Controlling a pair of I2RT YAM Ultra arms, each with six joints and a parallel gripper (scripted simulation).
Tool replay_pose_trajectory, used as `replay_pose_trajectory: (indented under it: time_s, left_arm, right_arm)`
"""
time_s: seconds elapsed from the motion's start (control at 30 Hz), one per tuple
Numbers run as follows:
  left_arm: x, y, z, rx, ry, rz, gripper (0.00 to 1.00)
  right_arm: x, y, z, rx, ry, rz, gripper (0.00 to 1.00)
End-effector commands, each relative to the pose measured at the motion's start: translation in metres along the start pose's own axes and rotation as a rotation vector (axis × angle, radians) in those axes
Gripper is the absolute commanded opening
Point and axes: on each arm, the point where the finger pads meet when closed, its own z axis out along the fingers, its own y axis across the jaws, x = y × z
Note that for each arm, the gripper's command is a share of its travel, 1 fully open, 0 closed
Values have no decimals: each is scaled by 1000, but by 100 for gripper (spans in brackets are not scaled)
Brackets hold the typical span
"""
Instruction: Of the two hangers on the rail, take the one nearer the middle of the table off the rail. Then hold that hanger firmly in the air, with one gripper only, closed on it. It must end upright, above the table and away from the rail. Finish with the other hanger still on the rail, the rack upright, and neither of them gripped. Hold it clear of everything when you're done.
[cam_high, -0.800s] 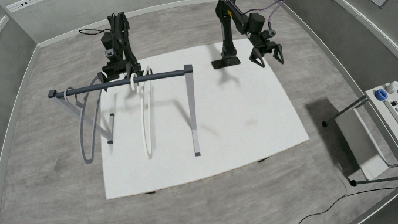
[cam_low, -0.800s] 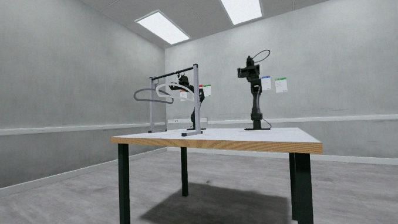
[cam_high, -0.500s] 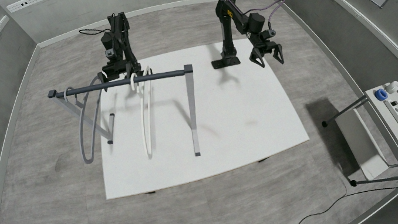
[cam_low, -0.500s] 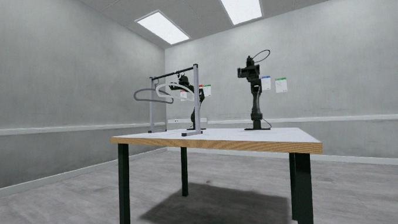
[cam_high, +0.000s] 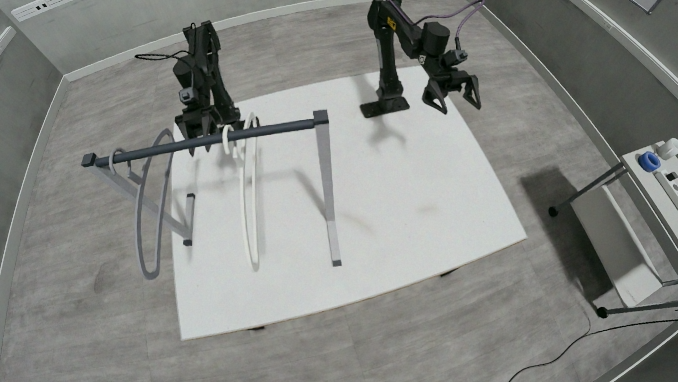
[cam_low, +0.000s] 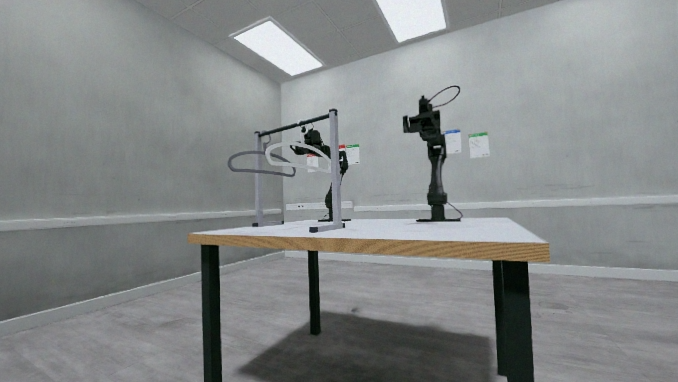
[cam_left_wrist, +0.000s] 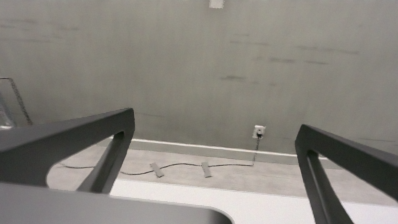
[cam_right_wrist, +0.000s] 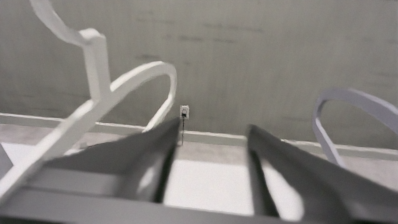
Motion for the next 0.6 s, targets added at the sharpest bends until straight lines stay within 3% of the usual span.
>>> replay_pose_trajectory:
  time_s: [0.0,0.2,0.3,0.57]
  left_arm:
    - [-25,-42,-24,155,-118,-25,100]
    - [-48,-129,-73,455,-291,-53,100]
    - [-50,-142,-79,498,-307,-58,100]
    - [-61,-244,-128,856,-435,-101,100]
  right_arm:
    - [1,-1,3,67,82,36,31]
    - [-7,11,6,154,192,51,31]
    - [-10,14,6,165,205,51,31]
    - [-32,39,0,234,270,29,31]
